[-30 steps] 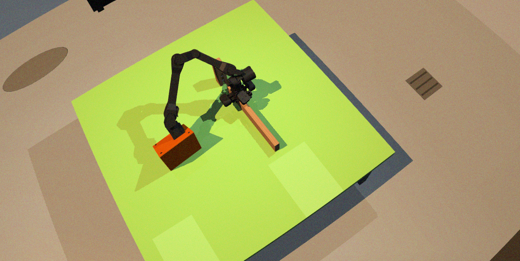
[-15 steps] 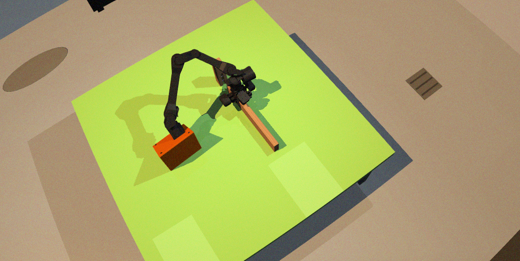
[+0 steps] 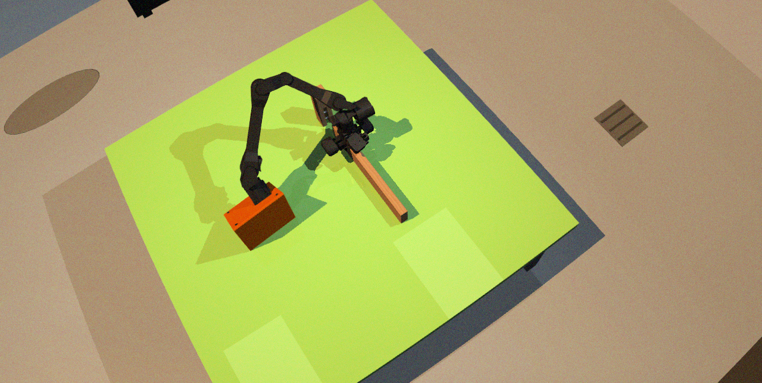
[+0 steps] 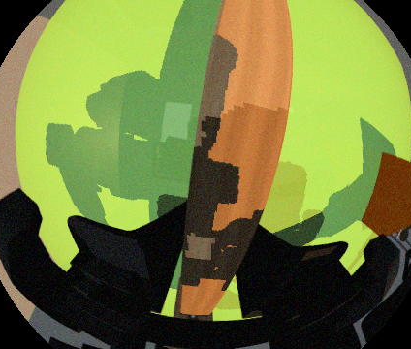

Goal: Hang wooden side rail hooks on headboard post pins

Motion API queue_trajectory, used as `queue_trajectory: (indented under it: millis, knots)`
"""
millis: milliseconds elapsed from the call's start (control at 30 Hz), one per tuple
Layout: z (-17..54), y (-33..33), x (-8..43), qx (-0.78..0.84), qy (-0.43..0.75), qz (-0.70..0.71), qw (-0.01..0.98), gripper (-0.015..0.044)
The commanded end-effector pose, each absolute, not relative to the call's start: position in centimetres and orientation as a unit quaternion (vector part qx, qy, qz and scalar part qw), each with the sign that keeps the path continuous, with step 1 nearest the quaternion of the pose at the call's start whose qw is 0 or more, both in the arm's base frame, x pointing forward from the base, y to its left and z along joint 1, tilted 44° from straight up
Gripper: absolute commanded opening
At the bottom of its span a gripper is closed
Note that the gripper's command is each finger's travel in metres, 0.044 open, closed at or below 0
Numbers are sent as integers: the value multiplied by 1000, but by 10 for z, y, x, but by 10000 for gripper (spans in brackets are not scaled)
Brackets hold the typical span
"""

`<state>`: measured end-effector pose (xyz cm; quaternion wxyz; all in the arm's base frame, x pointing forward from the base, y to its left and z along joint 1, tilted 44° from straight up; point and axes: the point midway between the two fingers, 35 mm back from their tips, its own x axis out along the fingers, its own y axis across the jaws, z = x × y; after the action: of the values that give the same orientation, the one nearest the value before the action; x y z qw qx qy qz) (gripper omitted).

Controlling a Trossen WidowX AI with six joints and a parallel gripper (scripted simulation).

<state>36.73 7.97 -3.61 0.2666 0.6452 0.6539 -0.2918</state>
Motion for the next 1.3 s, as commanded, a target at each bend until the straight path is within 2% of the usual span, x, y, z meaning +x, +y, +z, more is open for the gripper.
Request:
queue_trajectory:
  millis: [0,1267]
  knots:
    - [-34,76,368,648,651,-294,265,0]
    - [-30,71,368,648,651,-294,265,0]
